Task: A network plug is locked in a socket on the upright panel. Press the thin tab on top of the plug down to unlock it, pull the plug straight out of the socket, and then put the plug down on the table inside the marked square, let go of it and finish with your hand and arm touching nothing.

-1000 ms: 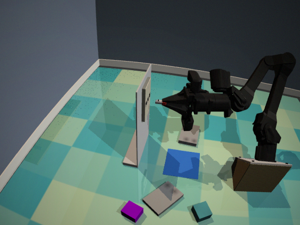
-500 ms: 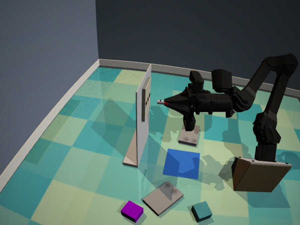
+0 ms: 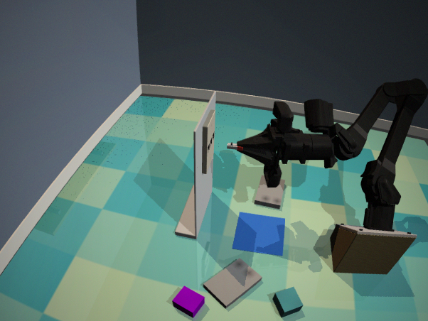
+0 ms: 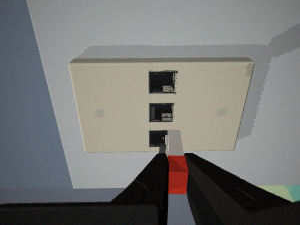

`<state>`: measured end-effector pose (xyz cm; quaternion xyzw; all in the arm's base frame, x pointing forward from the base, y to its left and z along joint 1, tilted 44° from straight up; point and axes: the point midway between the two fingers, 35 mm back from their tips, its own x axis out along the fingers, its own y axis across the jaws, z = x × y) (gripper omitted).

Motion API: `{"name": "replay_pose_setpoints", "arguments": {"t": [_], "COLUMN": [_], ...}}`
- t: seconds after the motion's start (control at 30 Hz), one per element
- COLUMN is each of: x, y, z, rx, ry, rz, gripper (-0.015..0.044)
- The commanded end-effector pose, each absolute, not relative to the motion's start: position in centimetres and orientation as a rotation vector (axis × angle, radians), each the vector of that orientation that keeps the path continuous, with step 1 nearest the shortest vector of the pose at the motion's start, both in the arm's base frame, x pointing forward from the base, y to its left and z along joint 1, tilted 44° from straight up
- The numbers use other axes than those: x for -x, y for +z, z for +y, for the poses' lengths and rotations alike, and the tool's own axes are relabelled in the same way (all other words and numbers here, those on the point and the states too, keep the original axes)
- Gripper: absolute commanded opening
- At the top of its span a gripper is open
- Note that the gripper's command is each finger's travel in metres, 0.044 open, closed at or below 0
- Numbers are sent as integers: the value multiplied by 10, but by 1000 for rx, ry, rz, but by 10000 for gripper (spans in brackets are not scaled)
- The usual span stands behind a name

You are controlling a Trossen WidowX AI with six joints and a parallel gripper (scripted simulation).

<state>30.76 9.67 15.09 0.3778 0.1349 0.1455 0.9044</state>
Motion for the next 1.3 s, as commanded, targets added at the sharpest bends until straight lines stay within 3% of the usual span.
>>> {"name": "replay_pose_setpoints", "arguments": {"t": [0.0, 1.27], "x": [-305, -292], "y": [150, 150], "z": [96, 93], "rx": [-777, -777], "ry": [300, 299], "rz": [279, 279], "gripper": [0, 0]}}
